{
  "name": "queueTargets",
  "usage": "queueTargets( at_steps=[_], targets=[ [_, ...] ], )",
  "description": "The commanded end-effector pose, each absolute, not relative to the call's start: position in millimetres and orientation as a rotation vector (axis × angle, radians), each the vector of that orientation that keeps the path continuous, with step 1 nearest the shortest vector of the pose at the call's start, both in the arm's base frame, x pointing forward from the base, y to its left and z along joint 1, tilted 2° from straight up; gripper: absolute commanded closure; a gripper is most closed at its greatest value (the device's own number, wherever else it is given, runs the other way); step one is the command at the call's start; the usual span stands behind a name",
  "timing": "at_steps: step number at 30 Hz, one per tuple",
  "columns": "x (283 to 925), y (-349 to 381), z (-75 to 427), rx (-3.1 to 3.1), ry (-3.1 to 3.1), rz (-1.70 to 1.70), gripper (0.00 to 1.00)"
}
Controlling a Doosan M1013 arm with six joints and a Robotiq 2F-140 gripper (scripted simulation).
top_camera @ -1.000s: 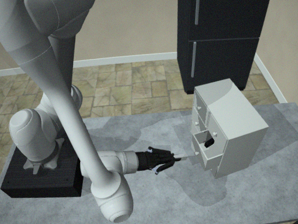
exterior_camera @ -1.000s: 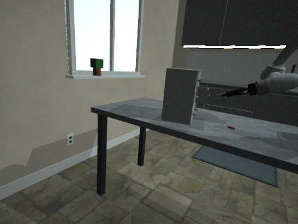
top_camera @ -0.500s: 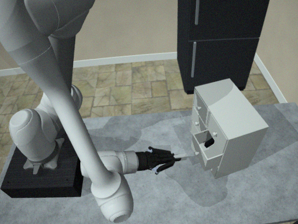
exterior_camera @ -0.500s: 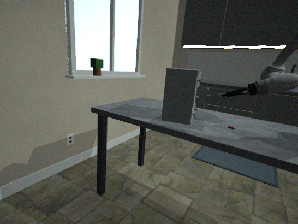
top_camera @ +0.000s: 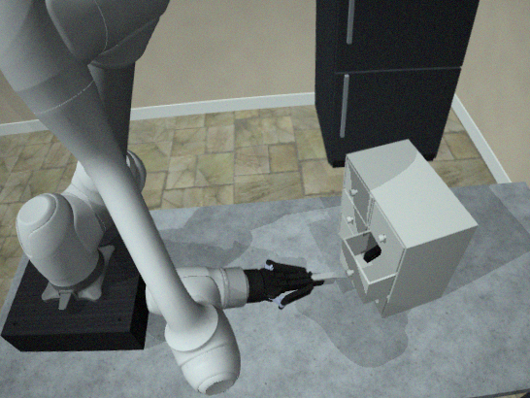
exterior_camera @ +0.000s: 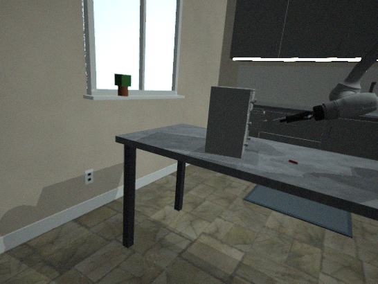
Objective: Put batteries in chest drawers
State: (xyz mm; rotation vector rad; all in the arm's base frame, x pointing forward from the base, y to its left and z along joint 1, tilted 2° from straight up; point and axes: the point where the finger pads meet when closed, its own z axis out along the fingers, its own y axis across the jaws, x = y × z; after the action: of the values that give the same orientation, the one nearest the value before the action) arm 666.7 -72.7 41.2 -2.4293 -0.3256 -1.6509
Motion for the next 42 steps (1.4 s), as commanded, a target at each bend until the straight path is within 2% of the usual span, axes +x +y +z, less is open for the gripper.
queueTargets(
  at_steps=[1,42],
  targets=[
    [668,-72,41,-2.429,-0.326,-1.651,1.00],
    [721,-57,40,-2.429,-0.326,-1.651,1.00]
  ],
)
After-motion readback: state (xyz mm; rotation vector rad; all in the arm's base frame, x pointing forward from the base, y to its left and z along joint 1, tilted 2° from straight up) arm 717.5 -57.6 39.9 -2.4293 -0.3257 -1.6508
